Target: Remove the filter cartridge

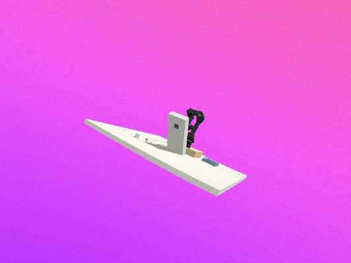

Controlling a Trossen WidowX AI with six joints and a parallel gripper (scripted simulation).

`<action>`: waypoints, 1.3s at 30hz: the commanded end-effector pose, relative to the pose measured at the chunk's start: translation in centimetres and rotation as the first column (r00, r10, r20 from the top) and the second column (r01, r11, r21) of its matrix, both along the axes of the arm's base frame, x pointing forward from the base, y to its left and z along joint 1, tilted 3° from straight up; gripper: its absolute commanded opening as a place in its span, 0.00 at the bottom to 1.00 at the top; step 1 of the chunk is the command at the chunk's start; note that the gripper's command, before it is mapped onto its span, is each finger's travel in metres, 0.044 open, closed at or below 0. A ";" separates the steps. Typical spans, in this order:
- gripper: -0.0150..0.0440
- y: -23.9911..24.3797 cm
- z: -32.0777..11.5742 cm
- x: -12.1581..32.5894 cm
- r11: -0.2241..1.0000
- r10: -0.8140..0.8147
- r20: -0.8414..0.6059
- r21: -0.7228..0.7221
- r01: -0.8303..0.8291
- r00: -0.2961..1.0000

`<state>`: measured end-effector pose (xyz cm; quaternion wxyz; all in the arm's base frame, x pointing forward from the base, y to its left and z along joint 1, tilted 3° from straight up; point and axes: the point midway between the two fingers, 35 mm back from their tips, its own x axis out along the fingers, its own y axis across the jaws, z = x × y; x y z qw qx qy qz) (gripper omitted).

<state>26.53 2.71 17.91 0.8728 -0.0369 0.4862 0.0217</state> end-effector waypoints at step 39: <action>0.25 3.3 9.1 -2.9 1.000 -0.002 0.002 0.007 0.002 1.000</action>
